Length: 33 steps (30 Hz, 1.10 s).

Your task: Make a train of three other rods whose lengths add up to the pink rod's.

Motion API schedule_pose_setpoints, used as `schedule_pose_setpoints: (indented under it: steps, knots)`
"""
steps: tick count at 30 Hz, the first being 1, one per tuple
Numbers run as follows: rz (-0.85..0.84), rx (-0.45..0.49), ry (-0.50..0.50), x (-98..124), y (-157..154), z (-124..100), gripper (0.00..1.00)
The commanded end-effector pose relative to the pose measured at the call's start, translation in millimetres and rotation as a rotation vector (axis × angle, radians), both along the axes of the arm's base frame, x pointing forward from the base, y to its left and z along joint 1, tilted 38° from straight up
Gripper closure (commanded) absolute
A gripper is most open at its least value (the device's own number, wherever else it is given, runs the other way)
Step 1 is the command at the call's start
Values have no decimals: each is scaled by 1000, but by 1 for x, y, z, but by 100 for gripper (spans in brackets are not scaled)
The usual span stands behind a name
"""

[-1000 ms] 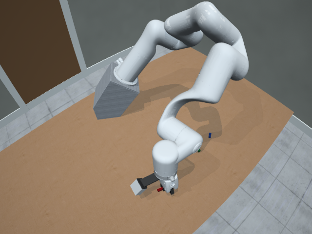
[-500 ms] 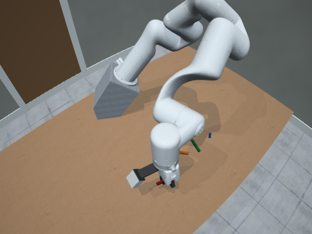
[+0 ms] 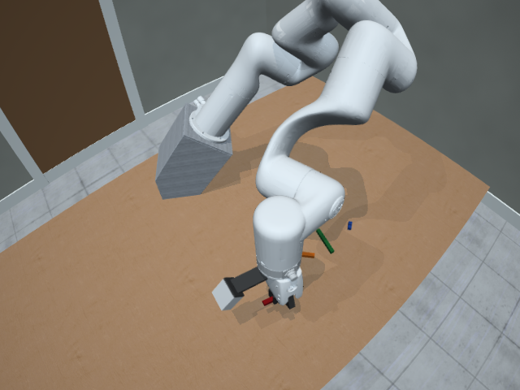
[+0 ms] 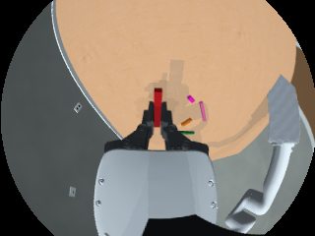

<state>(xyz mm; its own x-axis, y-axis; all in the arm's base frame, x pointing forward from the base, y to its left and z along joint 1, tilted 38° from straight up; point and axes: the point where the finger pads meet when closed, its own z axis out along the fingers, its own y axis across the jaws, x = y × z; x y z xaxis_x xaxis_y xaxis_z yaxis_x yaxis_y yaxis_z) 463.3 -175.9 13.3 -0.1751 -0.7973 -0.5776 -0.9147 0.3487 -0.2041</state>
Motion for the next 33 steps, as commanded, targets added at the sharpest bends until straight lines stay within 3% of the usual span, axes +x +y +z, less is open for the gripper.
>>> schedule_pose_setpoints:
  steps: [1, 13, 15, 16, 33]
  knots:
    - [90, -52, -52, 8, 32, 25, 96]
    - [300, -157, -176, 10, 112, 74, 96]
    - [300, -157, -176, 10, 112, 74, 96]
    - [354, -181, -210, 7, 133, 85, 96]
    - [631, -294, -404, -28, 233, 135, 96]
